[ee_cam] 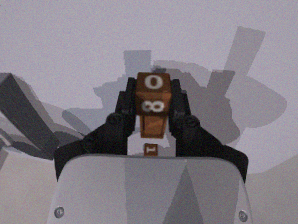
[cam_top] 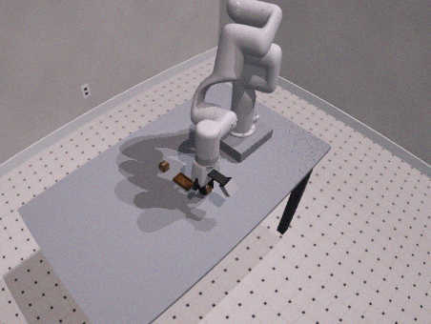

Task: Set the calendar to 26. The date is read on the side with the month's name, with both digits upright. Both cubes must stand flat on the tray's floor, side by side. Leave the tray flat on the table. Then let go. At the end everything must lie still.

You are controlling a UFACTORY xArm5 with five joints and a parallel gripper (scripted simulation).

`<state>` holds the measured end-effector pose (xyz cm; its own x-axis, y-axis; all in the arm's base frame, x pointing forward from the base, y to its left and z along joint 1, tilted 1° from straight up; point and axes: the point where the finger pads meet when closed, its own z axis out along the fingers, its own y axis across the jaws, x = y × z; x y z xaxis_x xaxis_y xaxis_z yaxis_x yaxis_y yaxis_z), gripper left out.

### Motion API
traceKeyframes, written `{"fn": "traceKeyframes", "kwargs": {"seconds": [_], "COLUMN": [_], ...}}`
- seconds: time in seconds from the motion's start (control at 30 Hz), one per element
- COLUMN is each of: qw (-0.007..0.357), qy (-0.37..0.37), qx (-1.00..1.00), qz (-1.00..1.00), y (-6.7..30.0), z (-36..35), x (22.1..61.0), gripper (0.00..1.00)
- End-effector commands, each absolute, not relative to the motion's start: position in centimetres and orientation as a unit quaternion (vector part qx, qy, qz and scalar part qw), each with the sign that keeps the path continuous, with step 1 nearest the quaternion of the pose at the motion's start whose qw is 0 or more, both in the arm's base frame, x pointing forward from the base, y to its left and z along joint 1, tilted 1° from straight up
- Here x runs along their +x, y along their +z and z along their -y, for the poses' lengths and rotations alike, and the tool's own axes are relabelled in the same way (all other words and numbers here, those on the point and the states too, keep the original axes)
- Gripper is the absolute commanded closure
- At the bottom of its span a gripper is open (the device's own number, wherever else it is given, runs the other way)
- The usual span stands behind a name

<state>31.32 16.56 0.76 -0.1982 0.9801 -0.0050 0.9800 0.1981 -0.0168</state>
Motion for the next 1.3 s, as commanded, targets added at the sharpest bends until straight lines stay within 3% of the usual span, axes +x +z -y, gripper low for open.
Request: {"fn": "traceKeyframes", "kwargs": {"seconds": [0.0,0.27,1.27], "qw": [0.002,0.002,0.002], "qy": [0.006,0.006,0.006], "qx": [-0.633,-0.633,-0.633], "qz": [0.774,0.774,0.774], "y": [-0.5,-2.1,-2.1], "z": [-16.7,-16.7,-16.7], "x": [31.6,31.6,31.6], "gripper": [0.73,0.73,0.73]}}
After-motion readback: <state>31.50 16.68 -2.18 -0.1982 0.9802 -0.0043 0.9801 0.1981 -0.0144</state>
